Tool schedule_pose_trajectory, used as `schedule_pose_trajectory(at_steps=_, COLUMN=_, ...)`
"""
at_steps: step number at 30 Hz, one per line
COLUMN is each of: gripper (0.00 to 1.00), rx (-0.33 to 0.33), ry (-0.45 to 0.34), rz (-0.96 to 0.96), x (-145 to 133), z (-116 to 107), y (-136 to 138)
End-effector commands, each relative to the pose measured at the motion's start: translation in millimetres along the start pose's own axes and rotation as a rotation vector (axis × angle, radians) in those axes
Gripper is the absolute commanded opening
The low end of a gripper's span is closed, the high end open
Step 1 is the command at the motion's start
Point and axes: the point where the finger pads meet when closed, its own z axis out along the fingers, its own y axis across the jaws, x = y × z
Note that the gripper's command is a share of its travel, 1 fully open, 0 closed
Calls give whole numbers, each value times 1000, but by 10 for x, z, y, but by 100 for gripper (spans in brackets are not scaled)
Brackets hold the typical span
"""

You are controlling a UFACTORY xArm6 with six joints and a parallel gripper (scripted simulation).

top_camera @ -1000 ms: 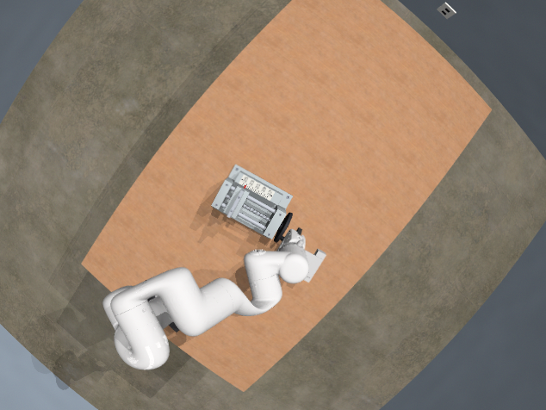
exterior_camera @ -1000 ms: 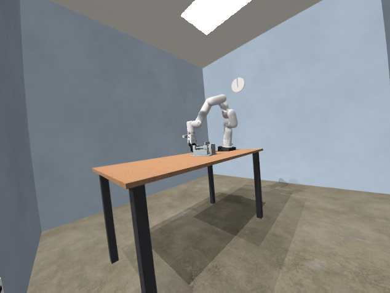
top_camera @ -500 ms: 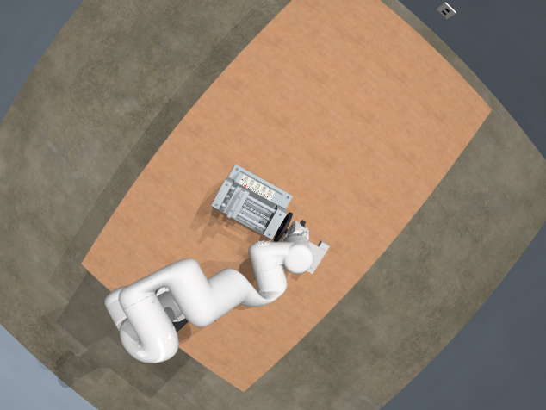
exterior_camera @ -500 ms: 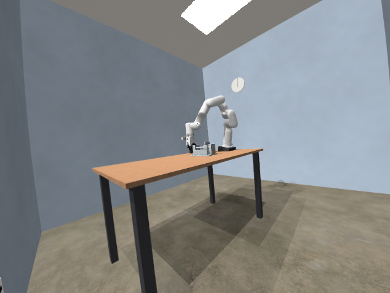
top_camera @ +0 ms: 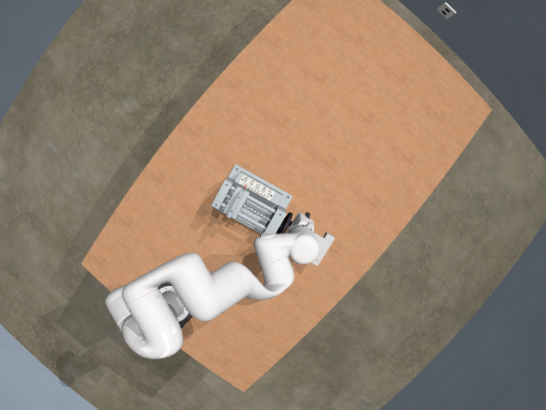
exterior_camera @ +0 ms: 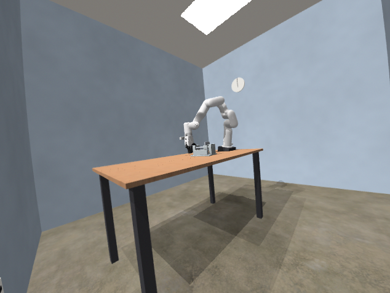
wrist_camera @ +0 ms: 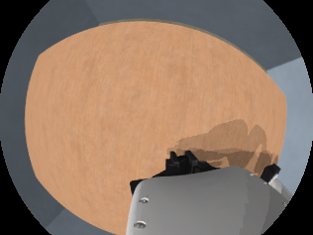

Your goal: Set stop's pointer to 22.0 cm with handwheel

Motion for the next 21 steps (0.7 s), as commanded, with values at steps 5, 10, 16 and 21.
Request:
schedule_pose_trajectory(at_steps=5, gripper=6, rx=7, ry=4, rz=-2, x=7, z=-210, y=-174)
schedule_pose_trajectory(at_steps=10, gripper=6, rx=7, ry=4, rz=-2, x=6, z=-361, y=-196)
schedule_pose_trajectory(at_steps=16, gripper=6, rx=7, ry=4, rz=-2, x=6, z=-478, y=-167)
schedule_pose_trajectory(at_steps=21, gripper=6, rx=7, ry=4, rz=-2, x=6, z=-586, y=-94)
